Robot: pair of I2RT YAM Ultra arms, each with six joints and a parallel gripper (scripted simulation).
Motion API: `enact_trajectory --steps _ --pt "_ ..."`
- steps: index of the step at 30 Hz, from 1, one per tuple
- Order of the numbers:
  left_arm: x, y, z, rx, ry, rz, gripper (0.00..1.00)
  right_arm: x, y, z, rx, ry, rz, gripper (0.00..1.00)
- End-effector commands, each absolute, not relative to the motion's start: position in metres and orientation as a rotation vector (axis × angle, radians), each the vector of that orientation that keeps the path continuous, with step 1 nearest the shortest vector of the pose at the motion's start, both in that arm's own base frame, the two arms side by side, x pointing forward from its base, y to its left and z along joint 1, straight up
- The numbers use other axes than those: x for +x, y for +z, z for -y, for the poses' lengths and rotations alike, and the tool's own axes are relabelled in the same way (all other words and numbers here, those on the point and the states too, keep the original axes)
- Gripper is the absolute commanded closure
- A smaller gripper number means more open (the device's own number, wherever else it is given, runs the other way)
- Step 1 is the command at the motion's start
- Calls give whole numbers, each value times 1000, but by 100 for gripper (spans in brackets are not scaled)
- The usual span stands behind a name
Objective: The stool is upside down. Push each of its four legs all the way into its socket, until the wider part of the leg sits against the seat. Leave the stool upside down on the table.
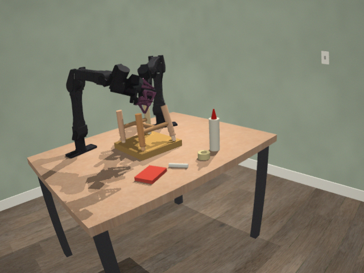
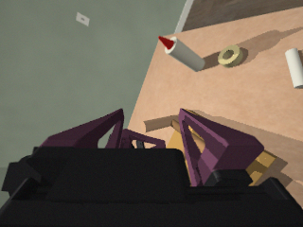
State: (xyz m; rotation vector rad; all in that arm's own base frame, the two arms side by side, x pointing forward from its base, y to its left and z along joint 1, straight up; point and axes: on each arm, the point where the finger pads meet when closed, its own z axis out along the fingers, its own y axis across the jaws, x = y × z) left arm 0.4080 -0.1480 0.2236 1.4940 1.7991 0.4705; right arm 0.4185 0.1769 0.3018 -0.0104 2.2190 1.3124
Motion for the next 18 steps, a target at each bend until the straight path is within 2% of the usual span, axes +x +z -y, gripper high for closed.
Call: enact_trajectory --steps 1,2,5,7,12,13,18 --pt "388 246 144 1474 364 -1818 31 422 311 -190 -222 1239 -2140 31" --pt "378 249 142 1473 327 -1829 31 417 288 -196 -264 1231 -2171 31" --pt "349 251 137 1475 207 -1878 31 419 300 -212 -472 1144 -2063 31" --pt "336 266 131 1446 182 -1869 31 408 276 -225 -545 1168 -2089 31" --pt "290 281 123 1410 36 -1903 31 406 289 -255 -821 1067 -1908 31" --pt "280 286 121 1399 12 -1902 31 397 260 -259 -857 1077 -1947 31" --pt "245 289 118 1374 -96 -1934 31 396 276 -280 -1027 989 -1781 31"
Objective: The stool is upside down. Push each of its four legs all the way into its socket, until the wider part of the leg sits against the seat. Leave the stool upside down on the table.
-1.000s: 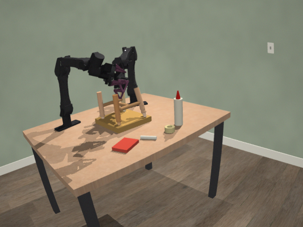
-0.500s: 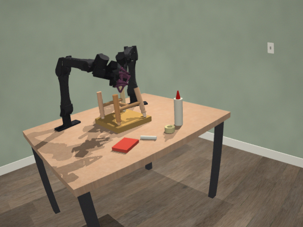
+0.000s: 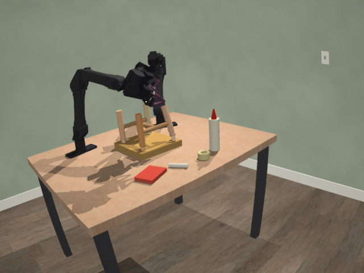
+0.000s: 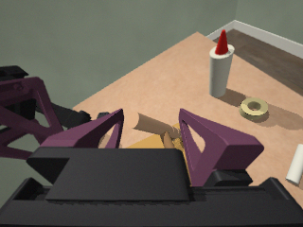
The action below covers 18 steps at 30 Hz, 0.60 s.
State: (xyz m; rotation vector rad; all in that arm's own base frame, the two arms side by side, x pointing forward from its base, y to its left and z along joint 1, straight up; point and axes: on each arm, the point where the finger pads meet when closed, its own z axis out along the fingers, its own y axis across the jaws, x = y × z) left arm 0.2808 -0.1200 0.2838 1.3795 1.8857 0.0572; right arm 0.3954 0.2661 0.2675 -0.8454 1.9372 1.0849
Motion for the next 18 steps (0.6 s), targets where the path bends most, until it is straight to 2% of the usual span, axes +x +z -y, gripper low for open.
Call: enact_trajectory --steps 1,3,5,6,7,9,15,18 --pt "236 290 118 1365 -126 -1943 31 396 276 -284 -1065 959 -1750 31" --pt "218 297 116 1344 -168 -1941 31 380 244 -294 -1148 980 -1754 31" --pt "198 302 115 1323 -219 -1946 31 378 246 -307 -1229 945 -1671 31" --pt "203 248 114 1355 -316 -2123 31 381 255 -310 -1251 898 -1626 31" --pt "211 225 115 1361 -311 -2159 31 381 258 -313 -1269 886 -1598 31" --pt "209 269 119 1338 -370 -2114 31 371 251 -321 -1315 906 -1573 31" --pt "211 257 120 1337 -437 -2183 31 362 238 -326 -1356 911 -1567 31" --pt "214 256 122 1346 -439 -2187 31 356 257 -329 -1358 896 -1509 31"
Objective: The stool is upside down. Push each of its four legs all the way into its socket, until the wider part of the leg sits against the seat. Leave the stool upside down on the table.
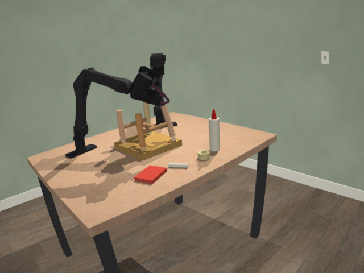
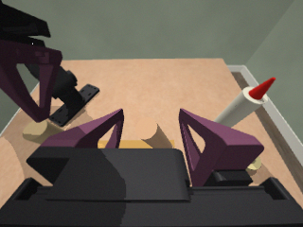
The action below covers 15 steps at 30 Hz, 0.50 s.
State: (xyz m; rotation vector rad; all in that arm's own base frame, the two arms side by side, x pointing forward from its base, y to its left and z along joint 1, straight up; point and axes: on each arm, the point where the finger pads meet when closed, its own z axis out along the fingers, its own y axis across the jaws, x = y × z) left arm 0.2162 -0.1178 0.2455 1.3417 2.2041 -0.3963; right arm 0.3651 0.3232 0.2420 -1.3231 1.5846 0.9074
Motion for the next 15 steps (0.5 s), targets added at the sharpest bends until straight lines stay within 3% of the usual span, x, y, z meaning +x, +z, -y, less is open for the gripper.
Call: enact_trajectory --steps 1,4,15 --pt "216 255 121 1339 -434 -2194 31 358 253 -330 -1357 903 -1522 31" --pt "210 228 121 1368 -464 -2257 31 354 226 -329 -1344 955 -1616 31" --pt "214 232 122 1344 -421 -2194 31 360 253 -326 -1330 920 -1559 31"
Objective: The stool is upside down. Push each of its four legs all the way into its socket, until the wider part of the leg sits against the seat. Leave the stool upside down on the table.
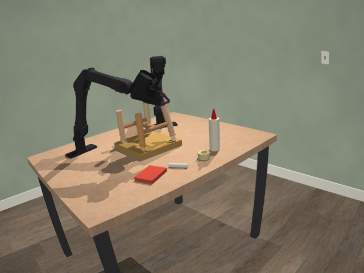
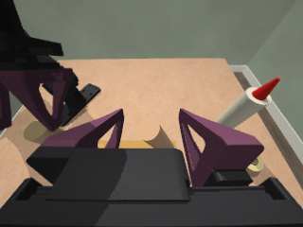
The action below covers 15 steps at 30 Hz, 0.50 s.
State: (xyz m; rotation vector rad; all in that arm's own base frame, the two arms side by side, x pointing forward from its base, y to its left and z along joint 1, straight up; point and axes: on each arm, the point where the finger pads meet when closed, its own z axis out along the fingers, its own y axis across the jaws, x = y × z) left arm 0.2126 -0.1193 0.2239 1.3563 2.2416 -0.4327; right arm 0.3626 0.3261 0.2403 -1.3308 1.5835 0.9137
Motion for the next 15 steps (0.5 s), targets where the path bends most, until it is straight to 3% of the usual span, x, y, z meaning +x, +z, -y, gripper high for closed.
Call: enact_trajectory --steps 1,15 --pt "210 226 123 1353 -428 -2196 31 360 253 -326 -1331 920 -1558 31" --pt "210 204 123 1355 -427 -2202 31 360 253 -326 -1331 920 -1558 31"
